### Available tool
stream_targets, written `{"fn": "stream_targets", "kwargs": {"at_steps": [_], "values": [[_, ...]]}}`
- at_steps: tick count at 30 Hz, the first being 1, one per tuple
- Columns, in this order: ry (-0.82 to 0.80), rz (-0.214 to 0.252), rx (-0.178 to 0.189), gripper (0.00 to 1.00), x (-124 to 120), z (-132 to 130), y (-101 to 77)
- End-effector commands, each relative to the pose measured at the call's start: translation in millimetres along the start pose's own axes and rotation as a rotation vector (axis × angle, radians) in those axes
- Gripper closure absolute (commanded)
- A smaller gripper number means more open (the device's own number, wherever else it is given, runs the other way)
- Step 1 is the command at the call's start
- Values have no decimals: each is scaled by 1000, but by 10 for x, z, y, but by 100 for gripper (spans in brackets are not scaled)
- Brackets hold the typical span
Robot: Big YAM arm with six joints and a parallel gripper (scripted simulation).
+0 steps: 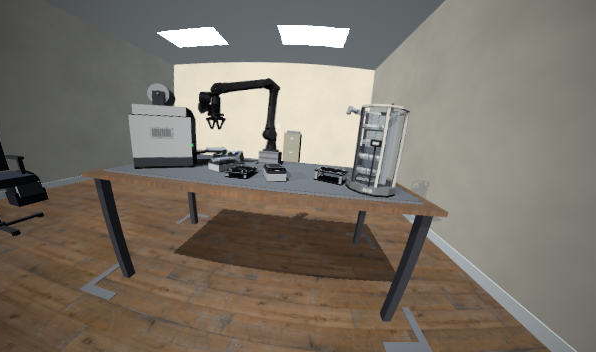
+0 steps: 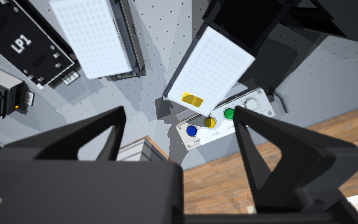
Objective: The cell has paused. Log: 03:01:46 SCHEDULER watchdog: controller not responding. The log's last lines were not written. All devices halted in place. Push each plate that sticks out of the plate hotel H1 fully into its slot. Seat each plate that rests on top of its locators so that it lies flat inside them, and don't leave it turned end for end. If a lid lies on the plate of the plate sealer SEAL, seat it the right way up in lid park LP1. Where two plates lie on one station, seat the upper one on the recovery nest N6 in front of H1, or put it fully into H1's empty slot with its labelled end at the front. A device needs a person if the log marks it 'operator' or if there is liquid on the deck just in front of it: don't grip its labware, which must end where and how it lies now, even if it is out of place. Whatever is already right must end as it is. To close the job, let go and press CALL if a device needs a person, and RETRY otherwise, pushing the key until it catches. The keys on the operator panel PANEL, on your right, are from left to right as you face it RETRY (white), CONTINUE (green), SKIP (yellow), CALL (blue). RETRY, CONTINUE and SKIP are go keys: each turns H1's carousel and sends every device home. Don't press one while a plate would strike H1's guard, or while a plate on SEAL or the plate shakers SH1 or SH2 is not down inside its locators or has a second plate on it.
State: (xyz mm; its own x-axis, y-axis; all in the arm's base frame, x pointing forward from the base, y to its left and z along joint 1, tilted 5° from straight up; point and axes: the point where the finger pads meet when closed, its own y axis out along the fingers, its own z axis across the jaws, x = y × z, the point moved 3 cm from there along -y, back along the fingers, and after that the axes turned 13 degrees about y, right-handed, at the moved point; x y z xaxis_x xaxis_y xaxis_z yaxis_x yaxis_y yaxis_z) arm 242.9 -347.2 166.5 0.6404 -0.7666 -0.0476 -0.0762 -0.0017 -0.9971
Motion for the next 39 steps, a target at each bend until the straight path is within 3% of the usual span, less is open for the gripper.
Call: {"fn": "stream_targets", "kwargs": {"at_steps": [1, 39], "values": [[-122, -20, -1, 0, 143, 27, -80], [-915, -18, -8, 0, 141, 27, -78]]}}
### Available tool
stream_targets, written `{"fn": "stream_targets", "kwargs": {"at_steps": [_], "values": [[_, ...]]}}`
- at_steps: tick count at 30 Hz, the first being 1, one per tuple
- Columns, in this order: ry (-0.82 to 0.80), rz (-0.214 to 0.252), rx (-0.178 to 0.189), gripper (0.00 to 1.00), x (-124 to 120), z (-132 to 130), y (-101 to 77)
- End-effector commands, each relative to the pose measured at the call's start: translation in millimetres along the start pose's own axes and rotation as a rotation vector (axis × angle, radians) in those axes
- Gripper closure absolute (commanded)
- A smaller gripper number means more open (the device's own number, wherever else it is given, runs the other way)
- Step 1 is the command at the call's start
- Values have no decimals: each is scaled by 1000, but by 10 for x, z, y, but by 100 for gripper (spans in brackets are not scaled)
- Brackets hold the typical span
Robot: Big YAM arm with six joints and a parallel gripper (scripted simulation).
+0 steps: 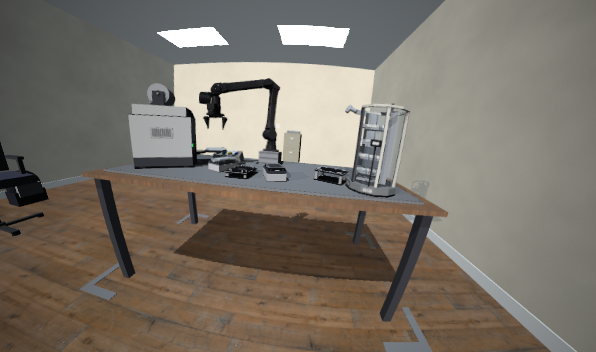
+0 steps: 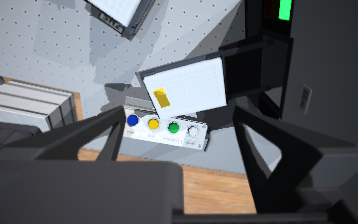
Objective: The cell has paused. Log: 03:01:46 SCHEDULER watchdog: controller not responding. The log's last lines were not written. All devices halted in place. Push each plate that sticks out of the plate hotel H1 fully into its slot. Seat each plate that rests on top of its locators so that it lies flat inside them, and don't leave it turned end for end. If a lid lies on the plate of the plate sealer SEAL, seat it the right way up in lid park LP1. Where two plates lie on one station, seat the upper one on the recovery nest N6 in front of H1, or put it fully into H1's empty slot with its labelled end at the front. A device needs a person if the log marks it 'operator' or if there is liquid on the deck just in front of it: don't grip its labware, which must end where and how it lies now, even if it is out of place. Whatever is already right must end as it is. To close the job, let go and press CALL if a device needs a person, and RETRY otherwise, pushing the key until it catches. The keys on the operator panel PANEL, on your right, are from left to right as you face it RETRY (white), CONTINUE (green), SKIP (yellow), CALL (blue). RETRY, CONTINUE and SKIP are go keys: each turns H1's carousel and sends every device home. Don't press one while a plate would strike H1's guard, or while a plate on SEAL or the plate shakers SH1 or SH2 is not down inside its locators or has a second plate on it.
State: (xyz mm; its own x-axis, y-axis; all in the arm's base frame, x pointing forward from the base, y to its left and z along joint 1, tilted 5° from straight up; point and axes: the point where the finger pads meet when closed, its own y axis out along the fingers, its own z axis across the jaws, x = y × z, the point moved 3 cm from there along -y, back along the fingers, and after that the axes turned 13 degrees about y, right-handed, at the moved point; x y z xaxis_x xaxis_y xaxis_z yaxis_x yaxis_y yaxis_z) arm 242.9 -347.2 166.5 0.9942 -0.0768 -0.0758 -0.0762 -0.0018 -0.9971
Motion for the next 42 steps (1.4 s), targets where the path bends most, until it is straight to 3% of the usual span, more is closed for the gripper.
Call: {"fn": "stream_targets", "kwargs": {"at_steps": [1, 7, 42], "values": [[-142, -13, -14, 0, 118, -82, -78], [-277, -12, -15, 0, 118, -81, -78], [-277, -11, -14, 0, 114, -78, -72]]}}
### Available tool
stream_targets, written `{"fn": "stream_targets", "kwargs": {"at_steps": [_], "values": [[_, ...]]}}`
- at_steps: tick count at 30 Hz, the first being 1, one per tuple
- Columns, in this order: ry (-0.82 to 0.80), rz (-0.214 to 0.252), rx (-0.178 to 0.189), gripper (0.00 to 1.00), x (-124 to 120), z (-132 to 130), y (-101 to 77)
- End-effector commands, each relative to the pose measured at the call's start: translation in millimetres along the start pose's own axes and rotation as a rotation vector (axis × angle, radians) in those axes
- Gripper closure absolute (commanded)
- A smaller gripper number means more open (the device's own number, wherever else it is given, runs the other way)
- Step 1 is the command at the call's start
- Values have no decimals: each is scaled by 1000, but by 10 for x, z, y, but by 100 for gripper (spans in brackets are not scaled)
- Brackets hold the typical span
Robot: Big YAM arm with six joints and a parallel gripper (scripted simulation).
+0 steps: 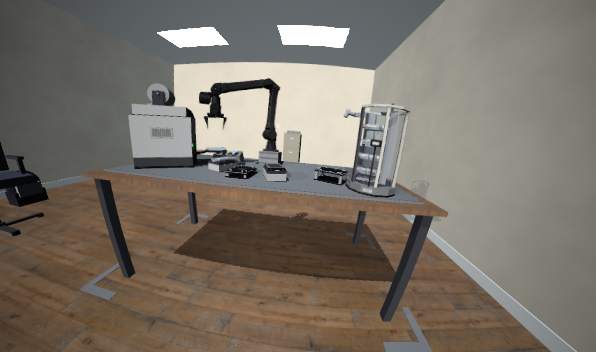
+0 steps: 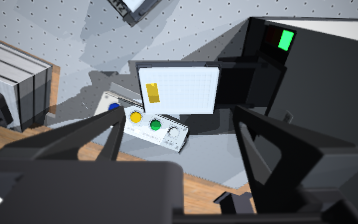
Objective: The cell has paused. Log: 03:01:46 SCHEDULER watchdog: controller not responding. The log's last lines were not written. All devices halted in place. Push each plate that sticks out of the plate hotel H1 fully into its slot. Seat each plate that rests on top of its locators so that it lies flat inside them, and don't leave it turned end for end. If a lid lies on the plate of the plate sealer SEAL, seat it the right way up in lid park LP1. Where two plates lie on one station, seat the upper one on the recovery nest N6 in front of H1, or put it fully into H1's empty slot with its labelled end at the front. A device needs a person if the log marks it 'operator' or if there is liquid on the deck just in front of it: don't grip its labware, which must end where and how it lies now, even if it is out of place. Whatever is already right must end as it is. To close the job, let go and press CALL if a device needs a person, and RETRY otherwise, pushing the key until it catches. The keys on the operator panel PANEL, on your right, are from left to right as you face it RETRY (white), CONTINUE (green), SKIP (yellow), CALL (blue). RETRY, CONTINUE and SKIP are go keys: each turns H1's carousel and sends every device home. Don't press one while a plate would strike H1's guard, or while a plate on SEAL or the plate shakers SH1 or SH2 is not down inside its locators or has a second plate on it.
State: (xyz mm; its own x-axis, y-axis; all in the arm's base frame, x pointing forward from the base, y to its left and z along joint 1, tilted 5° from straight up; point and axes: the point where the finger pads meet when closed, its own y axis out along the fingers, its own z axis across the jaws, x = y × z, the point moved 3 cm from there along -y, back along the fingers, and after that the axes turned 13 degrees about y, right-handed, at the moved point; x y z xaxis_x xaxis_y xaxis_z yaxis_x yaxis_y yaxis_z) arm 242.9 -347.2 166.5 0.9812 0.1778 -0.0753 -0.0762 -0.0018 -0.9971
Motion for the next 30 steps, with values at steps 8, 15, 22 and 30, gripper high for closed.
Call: {"fn": "stream_targets", "kwargs": {"at_steps": [8, 15, 22, 30], "values": [[-21, -9, -15, 0, 91, -104, -72], [-15, 1, 6, 0, 27, -29, 204], [-8, 1, 6, 0, -4, -40, 340], [-5, 1, 7, 0, -18, -42, 555]]}}
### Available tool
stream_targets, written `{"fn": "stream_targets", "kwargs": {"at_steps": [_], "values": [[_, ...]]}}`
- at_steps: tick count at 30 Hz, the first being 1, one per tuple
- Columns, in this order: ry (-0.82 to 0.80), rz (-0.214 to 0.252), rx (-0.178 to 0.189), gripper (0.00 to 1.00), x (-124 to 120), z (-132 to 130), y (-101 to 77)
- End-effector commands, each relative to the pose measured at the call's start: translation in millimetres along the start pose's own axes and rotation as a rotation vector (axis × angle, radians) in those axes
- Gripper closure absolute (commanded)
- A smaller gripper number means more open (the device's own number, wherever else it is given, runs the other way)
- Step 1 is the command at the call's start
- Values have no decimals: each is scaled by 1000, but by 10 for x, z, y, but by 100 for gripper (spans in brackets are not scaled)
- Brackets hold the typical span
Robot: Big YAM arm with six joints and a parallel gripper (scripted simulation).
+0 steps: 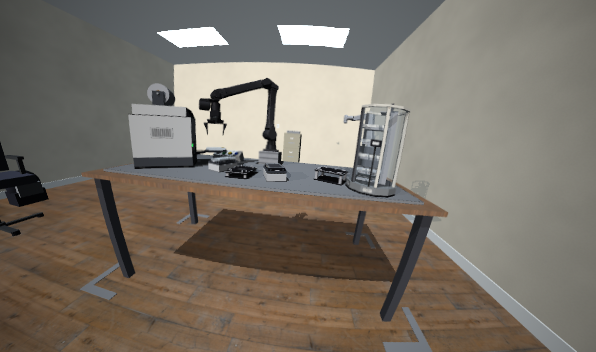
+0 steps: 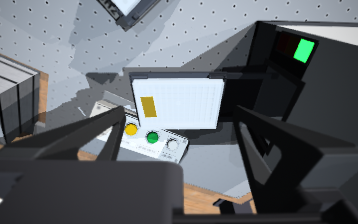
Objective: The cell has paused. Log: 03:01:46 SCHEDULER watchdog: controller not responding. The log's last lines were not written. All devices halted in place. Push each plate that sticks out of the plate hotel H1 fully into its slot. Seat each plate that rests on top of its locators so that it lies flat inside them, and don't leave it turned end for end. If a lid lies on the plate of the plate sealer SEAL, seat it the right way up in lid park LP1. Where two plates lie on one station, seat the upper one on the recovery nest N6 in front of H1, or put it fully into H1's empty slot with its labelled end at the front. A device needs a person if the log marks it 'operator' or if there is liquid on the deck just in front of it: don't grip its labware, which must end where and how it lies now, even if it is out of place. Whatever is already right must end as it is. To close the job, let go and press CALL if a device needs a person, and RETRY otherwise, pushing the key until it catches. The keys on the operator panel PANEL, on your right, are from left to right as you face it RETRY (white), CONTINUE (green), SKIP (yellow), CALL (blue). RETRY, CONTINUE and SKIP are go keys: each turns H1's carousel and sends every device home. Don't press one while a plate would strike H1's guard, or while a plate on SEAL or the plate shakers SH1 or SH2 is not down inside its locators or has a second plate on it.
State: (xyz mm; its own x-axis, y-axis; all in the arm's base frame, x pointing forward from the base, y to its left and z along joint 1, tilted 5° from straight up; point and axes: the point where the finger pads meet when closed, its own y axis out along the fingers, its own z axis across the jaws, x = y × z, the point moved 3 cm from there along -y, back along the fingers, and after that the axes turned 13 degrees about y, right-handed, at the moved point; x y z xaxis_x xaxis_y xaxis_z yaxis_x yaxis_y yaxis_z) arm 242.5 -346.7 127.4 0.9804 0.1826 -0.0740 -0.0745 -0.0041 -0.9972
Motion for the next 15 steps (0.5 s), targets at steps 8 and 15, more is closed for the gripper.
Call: {"fn": "stream_targets", "kwargs": {"at_steps": [8, 15], "values": [[2, -12, -23, 0, 24, -98, 2], [2, -12, -23, 0, 24, -98, 2]]}}
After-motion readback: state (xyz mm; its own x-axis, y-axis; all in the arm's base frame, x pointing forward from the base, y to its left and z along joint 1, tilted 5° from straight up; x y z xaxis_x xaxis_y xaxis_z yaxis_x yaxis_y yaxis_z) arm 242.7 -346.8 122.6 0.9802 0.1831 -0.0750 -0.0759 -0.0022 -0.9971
